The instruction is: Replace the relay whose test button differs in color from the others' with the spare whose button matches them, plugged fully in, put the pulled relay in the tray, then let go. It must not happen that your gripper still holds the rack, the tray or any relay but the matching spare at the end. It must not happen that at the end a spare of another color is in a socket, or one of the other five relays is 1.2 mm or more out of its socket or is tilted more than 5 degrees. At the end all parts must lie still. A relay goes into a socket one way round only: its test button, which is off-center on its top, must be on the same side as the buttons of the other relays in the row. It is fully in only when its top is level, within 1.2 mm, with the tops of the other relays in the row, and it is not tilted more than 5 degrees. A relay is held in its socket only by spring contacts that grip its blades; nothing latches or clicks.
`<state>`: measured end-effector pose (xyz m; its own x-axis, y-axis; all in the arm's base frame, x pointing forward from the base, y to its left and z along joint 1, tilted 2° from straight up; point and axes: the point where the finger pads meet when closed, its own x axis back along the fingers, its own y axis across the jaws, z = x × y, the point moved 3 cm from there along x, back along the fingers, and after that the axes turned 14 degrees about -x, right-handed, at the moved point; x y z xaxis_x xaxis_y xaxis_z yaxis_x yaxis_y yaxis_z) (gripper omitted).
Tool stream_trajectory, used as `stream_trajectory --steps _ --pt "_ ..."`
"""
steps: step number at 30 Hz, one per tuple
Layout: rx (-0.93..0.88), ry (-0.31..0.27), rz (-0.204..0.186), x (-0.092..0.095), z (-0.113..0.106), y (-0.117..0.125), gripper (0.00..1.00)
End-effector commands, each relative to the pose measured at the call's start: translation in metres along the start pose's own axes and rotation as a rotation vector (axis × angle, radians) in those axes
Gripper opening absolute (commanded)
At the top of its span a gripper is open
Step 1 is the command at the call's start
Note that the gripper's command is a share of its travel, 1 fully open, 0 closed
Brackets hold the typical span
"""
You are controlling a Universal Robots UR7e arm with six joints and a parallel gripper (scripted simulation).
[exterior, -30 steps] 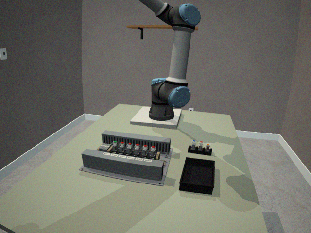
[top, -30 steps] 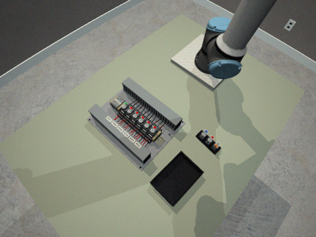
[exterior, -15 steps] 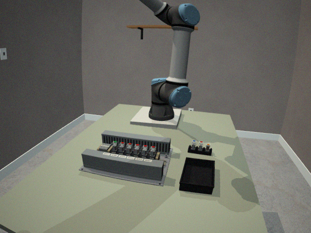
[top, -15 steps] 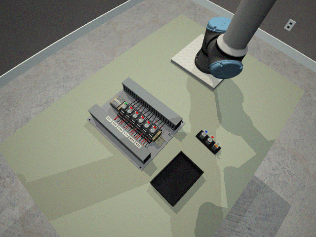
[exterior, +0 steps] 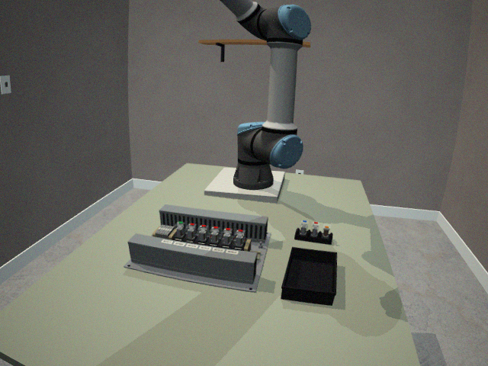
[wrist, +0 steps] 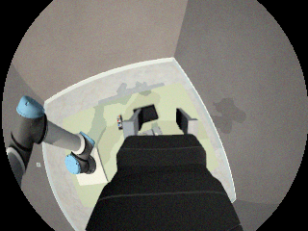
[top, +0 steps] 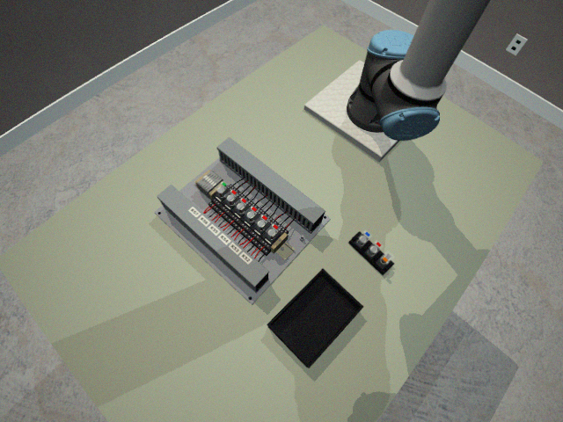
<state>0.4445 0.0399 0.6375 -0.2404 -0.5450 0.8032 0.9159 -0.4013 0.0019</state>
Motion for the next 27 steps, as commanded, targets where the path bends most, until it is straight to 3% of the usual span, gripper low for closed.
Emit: stream_trajectory --steps 1,2,14,19,27 --pt "0.072 -0.144 0.014 0.0003 0.0049 0.0001 1.00" --pt "0.092 -0.185 0.018 0.0002 0.0061 0.0001 1.00" --pt "0.092 -0.185 0.018 0.0002 0.0061 0.0001 1.00" --pt "0.190 -0.386 0.040 -0.0014 0.0118 -0.0001 1.00" --pt "0.190 -0.386 0.040 -0.0014 0.0118 -0.0001 1.00"
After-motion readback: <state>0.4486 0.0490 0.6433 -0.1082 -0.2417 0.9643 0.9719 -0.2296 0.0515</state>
